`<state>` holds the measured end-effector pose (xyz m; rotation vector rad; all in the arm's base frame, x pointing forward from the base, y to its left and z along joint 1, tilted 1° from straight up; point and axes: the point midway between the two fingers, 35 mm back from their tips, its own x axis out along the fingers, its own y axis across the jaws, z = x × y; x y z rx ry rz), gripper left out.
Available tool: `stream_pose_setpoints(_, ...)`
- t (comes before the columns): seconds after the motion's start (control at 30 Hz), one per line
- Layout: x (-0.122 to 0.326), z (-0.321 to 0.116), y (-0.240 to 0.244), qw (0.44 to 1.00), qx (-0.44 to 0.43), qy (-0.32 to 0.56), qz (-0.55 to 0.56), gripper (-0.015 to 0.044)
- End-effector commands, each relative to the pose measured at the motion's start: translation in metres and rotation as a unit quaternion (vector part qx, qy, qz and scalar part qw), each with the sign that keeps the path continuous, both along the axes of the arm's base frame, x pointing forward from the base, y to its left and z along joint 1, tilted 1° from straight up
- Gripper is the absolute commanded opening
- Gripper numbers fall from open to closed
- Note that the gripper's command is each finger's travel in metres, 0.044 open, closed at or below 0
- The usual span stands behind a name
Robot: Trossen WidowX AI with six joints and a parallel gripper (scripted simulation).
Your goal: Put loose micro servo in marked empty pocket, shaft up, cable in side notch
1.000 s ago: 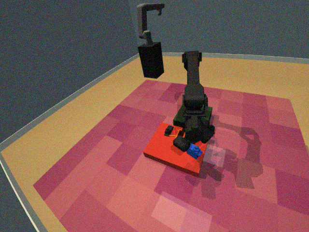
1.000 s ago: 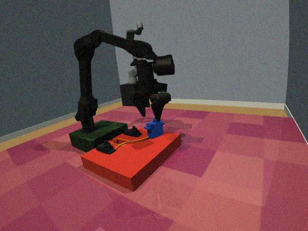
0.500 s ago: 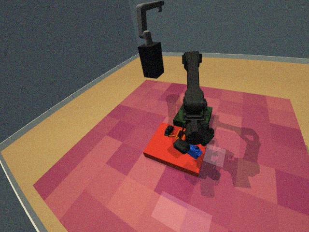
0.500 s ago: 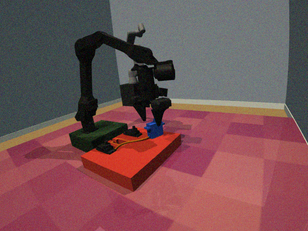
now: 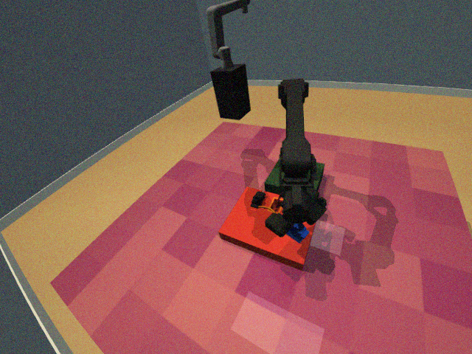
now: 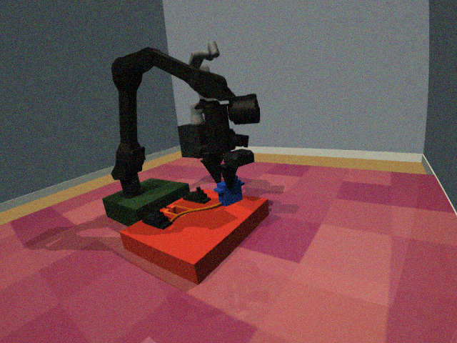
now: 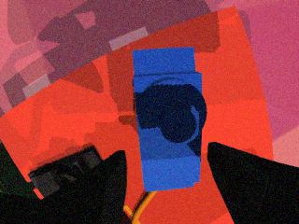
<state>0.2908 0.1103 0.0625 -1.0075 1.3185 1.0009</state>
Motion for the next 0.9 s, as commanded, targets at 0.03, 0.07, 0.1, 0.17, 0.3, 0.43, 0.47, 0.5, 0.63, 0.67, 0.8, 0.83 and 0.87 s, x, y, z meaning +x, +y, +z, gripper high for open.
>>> stream_pose_setpoints(0.03, 0.001, -0.001, -0.001, 1.0, -0.003, -0.002, -0.001, 0.0092)
stream_pose_setpoints(0.07, 0.001, -0.001, -0.001, 1.0, -0.003, -0.002, -0.001, 0.0085)
stream_pose_setpoints(0.1, 0.001, -0.001, -0.001, 1.0, -0.003, -0.002, -0.001, 0.0079)
stream_pose_setpoints(0.17, 0.001, -0.001, -0.001, 1.0, -0.003, -0.002, -0.001, 0.0065)
stream_pose_setpoints(0.3, 0.001, 0.008, -0.001, 1.0, -0.003, -0.002, -0.001, 0.0)
stream_pose_setpoints(0.43, -0.002, 0.025, -0.002, 1.0, -0.003, -0.002, -0.001, 0.0)
stream_pose_setpoints(0.47, -0.003, 0.027, -0.002, 1.0, -0.003, -0.002, -0.001, 0.0)
stream_pose_setpoints(0.5, -0.005, 0.029, -0.003, 1.0, -0.003, -0.001, -0.001, 0.0)
stream_pose_setpoints(0.63, -0.005, 0.029, -0.003, 1.0, -0.003, -0.001, -0.001, 0.0)
stream_pose_setpoints(0.67, -0.005, 0.029, -0.003, 1.0, -0.003, -0.001, -0.001, 0.0)
stream_pose_setpoints(0.8, -0.005, 0.029, -0.003, 1.0, -0.003, -0.001, -0.001, 0.0)
stream_pose_setpoints(0.83, -0.004, 0.029, -0.002, 1.0, -0.003, -0.001, -0.001, 0.0)
stream_pose_setpoints(0.87, -0.003, 0.029, -0.001, 1.0, -0.003, -0.002, -0.001, 0.0)
